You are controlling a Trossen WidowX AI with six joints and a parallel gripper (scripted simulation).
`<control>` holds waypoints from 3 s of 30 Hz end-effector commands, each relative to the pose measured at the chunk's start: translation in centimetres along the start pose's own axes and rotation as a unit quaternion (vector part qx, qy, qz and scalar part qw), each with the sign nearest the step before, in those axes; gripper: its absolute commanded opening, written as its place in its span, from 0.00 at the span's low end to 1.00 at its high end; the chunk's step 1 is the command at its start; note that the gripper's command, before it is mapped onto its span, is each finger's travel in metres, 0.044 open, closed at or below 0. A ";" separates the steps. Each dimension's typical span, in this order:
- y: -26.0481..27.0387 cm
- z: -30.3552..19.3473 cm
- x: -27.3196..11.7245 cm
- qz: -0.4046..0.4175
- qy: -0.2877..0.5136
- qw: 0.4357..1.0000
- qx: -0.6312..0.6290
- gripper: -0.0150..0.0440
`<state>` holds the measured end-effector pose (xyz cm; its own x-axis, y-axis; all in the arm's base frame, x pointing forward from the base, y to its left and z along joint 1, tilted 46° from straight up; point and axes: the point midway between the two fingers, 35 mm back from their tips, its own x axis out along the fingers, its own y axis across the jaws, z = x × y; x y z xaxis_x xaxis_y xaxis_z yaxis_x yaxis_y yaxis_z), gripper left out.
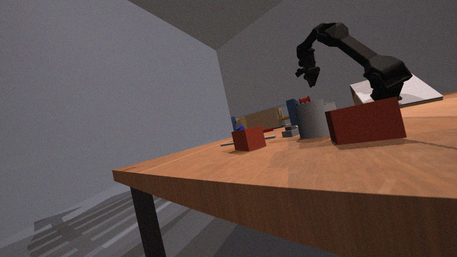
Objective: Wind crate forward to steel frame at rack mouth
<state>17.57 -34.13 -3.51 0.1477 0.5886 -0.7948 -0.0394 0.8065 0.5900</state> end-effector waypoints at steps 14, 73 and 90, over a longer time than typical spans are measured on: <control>0.0 0.0 0.0 0.001 0.004 1.000 -0.003 1.00; 0.0 0.1 0.0 0.001 0.002 1.000 -0.001 0.25; -0.7 3.8 1.5 -0.057 -0.067 0.950 0.299 0.65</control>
<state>19.49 -34.37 -4.41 0.1919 0.5164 -0.8346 0.2908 0.7823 0.5509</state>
